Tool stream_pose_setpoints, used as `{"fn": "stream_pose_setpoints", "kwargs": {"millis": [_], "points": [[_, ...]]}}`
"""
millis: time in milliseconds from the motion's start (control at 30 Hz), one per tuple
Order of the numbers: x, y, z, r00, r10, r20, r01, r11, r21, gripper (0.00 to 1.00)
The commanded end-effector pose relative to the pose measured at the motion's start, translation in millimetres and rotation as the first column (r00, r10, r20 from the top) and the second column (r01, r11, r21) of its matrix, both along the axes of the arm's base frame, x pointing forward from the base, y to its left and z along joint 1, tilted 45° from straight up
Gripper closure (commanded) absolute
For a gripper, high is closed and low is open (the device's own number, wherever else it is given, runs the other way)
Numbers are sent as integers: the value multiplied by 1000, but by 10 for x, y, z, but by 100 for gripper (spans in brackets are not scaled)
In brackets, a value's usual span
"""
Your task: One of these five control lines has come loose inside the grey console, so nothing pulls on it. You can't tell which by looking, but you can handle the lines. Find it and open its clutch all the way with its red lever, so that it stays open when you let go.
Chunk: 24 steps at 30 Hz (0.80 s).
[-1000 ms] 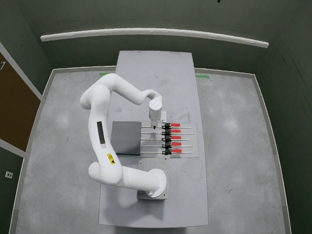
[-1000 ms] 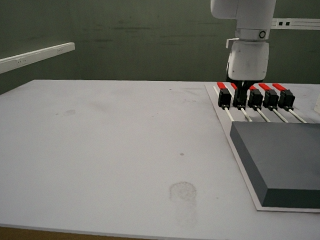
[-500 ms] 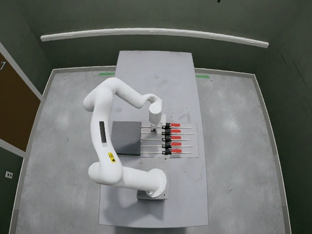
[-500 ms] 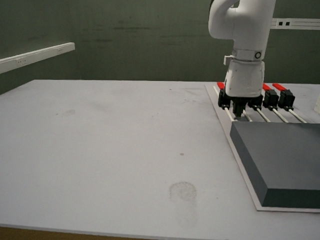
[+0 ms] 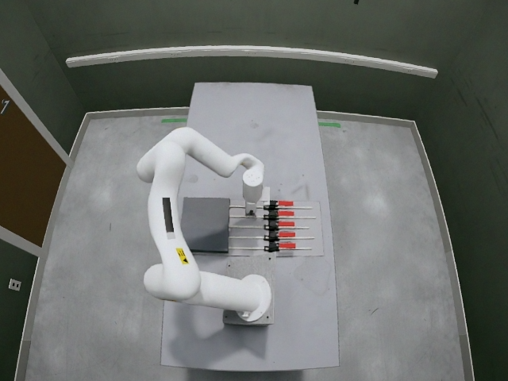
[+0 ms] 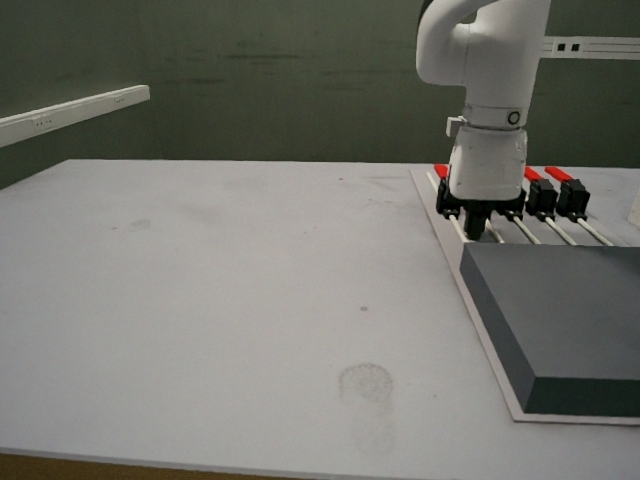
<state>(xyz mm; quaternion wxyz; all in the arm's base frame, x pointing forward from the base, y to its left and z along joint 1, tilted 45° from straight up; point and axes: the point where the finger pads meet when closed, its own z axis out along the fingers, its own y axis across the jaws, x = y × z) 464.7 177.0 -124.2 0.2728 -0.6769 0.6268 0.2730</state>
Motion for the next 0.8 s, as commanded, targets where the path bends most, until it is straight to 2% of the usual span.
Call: {"fn": "stream_pose_setpoints", "kwargs": {"millis": [0, 767], "points": [[14, -3, 3, 1000, -1, 1, 1, 1000, 0, 100], [162, 7, 7, 1000, -1, 1, 1, 1000, 0, 100]]}}
